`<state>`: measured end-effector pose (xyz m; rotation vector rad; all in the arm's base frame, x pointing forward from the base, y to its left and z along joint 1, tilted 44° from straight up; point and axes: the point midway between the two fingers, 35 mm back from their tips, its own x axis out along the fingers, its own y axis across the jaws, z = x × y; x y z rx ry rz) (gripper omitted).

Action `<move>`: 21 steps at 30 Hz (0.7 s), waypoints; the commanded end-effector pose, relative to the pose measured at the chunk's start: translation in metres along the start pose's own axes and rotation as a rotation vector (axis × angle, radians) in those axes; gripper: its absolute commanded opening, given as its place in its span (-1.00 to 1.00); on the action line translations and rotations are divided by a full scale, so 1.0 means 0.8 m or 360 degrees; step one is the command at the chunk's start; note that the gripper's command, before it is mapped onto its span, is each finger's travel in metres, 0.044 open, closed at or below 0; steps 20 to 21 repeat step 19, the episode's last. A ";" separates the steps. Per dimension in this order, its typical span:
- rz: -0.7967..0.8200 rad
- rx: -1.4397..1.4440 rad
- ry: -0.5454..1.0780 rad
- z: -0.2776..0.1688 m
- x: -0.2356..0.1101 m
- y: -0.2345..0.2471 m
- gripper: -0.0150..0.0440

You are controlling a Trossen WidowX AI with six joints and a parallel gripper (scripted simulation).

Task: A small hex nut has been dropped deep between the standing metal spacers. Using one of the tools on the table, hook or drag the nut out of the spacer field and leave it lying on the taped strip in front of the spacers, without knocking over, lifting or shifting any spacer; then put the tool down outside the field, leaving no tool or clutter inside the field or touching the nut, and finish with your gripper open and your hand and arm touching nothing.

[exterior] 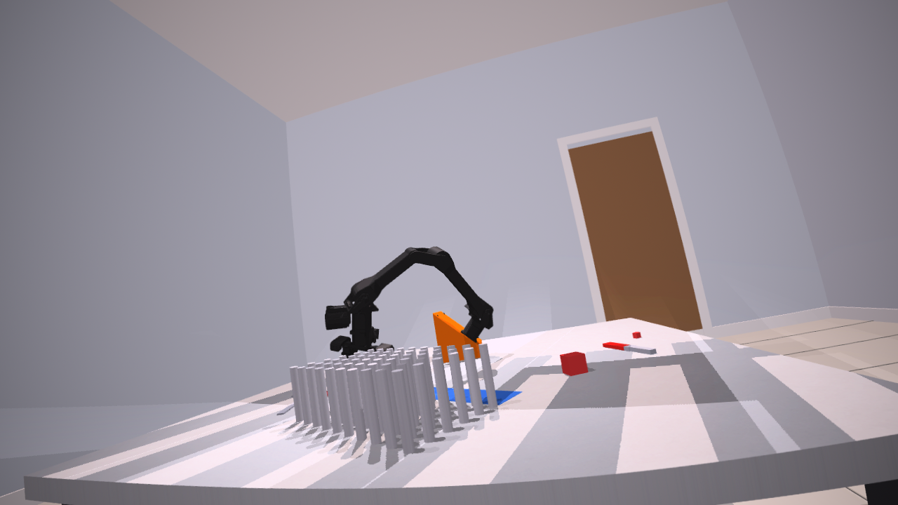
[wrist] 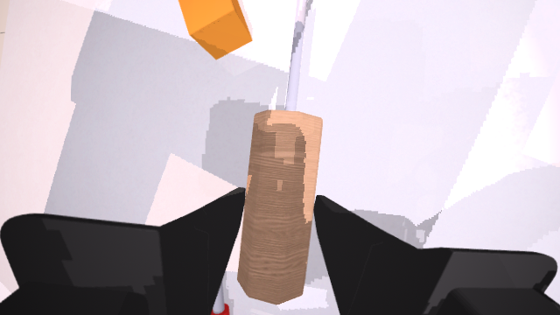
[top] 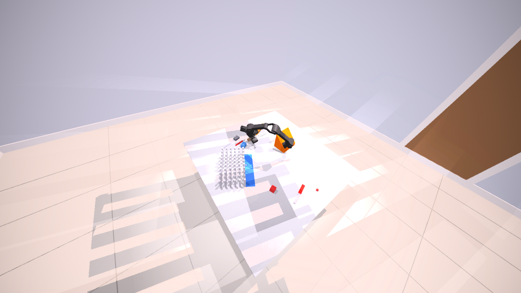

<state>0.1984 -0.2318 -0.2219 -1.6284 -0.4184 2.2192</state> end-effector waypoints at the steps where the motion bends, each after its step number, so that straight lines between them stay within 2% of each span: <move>1: -0.0009 0.0005 -0.0006 0.001 0.006 -0.004 -0.49; 2: -0.0009 0.0005 -0.0006 0.001 0.006 -0.004 -0.49; 18: -0.0001 0.0000 0.0000 0.000 0.001 -0.001 0.93; 19: -0.0001 0.0000 0.0000 0.000 0.001 -0.001 1.00; 21: -0.0001 0.0000 0.0000 0.000 0.001 -0.001 1.00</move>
